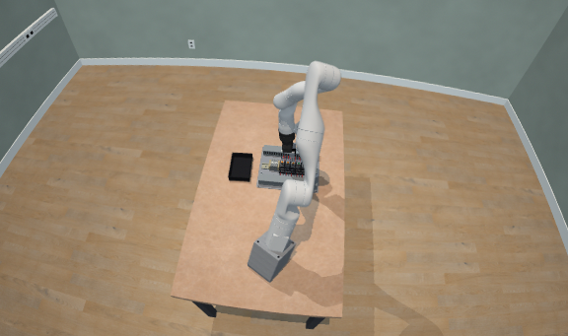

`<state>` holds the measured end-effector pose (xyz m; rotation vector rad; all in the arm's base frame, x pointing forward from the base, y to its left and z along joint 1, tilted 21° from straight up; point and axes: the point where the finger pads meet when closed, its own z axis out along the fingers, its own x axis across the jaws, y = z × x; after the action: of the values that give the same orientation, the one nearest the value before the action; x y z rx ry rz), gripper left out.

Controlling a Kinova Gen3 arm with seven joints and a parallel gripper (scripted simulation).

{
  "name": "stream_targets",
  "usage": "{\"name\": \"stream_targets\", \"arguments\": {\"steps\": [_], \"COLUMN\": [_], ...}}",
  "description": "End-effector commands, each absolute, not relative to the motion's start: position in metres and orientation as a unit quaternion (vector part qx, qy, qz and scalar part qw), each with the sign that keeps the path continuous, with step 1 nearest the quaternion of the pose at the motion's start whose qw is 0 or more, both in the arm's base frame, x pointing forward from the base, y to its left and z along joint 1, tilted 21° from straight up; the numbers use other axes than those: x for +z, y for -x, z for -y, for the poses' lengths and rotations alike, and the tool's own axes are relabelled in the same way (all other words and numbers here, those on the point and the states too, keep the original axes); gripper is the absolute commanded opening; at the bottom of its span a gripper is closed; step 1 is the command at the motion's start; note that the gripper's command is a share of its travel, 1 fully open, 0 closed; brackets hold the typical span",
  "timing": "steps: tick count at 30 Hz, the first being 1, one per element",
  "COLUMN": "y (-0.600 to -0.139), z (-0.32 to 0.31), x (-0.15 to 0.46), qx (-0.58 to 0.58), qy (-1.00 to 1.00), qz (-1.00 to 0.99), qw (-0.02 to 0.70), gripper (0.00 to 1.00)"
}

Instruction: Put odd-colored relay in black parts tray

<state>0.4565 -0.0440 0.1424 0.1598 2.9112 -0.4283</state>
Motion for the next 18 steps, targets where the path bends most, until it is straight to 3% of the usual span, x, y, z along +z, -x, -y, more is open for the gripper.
{"name": "stream_targets", "arguments": {"steps": [1,18], "y": [-0.4591,-0.4680], "z": [0.0475,0.0475], "x": [0.1441,0.1428], "qx": [-0.141,-0.120], "qy": [-0.049,-0.033], "qz": [-0.983,-0.984], "qw": [0.106,0.131], "gripper": [0.98,0.98]}}
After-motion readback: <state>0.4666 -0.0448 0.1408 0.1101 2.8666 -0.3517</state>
